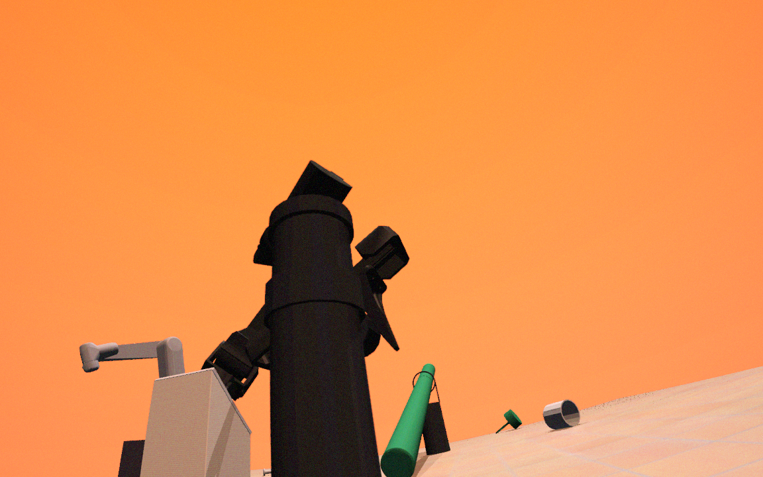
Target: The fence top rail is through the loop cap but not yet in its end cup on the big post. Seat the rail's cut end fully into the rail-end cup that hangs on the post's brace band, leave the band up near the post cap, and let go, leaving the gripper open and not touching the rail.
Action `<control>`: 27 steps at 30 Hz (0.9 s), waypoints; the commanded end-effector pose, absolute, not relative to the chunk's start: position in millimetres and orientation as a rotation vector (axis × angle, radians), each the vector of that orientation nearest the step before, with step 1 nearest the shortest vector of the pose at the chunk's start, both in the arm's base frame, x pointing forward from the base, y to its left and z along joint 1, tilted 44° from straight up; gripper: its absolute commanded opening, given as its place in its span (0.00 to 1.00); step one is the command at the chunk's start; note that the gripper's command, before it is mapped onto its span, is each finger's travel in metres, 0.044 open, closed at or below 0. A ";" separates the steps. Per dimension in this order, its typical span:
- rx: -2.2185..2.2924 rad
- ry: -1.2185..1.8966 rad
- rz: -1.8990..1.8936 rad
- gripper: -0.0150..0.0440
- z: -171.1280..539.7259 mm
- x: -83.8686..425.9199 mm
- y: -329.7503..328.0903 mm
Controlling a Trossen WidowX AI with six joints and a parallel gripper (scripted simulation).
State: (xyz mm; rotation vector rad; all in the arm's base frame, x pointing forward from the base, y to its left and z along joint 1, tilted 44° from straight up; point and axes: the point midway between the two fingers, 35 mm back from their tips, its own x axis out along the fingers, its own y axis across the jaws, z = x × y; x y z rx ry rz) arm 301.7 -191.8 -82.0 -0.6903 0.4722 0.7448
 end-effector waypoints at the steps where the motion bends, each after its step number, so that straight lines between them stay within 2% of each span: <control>1: -0.694 0.474 0.744 0.25 -81.1 302.6 -191.9; 21: -0.706 0.463 0.753 0.25 -81.8 300.4 -191.4; 27: -0.706 0.463 0.753 0.52 -81.8 300.4 -191.4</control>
